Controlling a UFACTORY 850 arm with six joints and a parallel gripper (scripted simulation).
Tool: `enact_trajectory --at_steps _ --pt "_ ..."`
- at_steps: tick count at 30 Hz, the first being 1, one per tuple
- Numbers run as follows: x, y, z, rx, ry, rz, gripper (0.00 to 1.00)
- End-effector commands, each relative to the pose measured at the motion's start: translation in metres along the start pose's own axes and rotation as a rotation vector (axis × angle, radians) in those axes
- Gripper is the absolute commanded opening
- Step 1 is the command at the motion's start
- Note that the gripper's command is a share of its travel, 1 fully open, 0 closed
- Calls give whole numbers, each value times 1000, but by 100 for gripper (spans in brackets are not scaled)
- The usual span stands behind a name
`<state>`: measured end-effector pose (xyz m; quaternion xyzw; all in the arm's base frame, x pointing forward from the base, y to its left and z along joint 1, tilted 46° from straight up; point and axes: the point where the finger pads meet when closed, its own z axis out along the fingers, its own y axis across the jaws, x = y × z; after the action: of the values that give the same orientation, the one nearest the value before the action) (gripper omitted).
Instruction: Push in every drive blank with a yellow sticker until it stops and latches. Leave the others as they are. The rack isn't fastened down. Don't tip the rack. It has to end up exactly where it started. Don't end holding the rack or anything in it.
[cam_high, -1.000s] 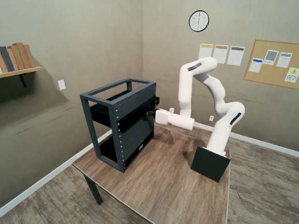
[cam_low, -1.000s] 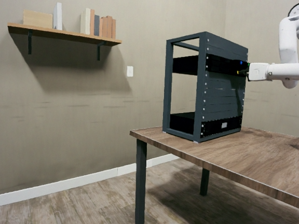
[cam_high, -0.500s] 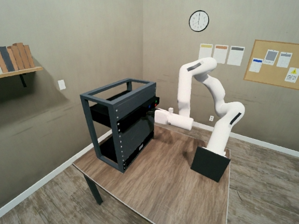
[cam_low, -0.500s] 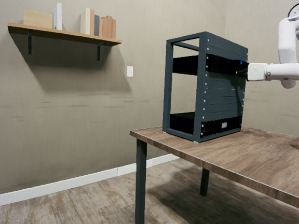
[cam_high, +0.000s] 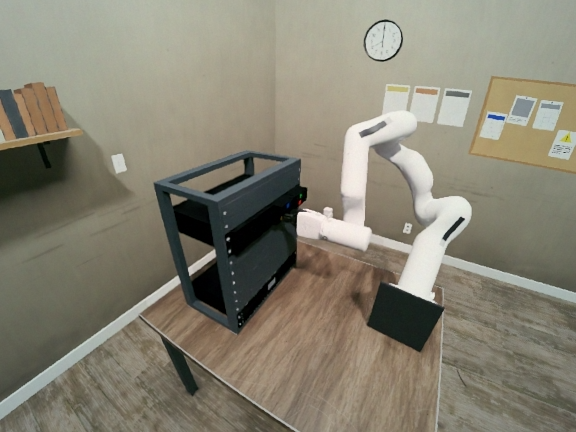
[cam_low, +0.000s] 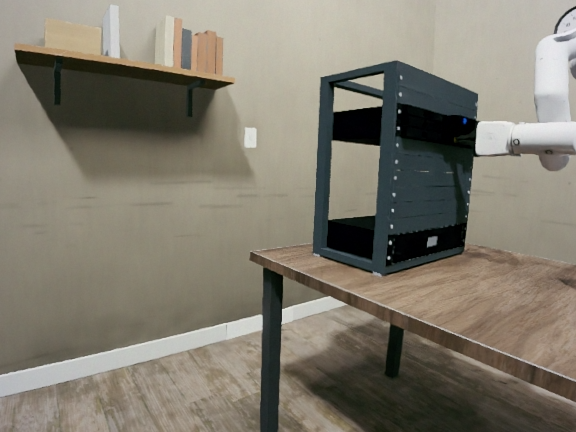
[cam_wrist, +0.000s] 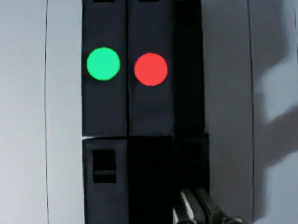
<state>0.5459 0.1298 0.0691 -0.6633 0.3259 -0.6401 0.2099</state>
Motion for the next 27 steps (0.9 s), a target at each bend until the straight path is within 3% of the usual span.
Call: enact_trajectory --at_steps 1,27 --pt "0 -1 2 2 1 1 0" --pt "0 -1 6 2 1 1 0"
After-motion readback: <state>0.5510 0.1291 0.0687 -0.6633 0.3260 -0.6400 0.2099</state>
